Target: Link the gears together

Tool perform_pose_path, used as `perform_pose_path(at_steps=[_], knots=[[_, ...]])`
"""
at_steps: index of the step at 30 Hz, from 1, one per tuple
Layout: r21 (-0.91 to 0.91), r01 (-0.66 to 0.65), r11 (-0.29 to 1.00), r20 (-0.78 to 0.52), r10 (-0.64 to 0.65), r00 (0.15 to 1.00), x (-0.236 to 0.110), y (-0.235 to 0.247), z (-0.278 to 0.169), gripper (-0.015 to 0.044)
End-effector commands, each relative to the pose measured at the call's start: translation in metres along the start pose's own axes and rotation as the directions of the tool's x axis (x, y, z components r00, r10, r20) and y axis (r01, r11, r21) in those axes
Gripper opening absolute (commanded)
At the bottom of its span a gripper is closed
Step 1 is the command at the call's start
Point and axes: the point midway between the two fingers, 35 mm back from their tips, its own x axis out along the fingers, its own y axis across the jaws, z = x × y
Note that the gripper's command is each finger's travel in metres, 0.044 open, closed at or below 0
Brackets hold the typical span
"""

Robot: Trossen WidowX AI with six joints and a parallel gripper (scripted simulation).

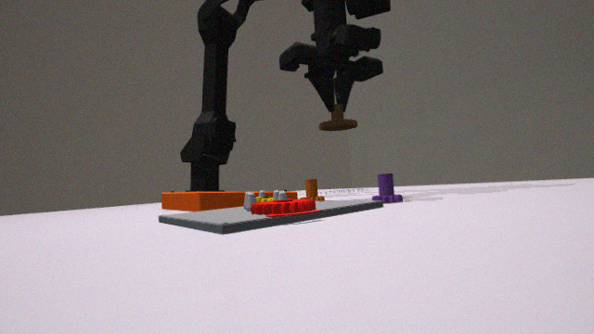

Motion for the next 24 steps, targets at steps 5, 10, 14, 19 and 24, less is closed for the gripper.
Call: perform_pose_path(at_steps=[5,10,14,19,24], knots=[[-0.005,-0.002,1.000,-0.001,0.002,1.000,0.007,-0.012,0.012,0.0000],[-0.005,0.000,1.000,0.000,0.000,1.000,0.011,-0.021,0.020,0.0000],[-0.006,0.001,1.000,0.000,-0.001,1.000,0.014,-0.028,0.026,0.0000],[-0.007,0.002,1.000,0.001,-0.002,1.000,0.018,-0.037,0.033,0.0000],[-0.007,0.003,1.000,0.002,-0.003,1.000,0.022,-0.046,0.039,0.0000]])
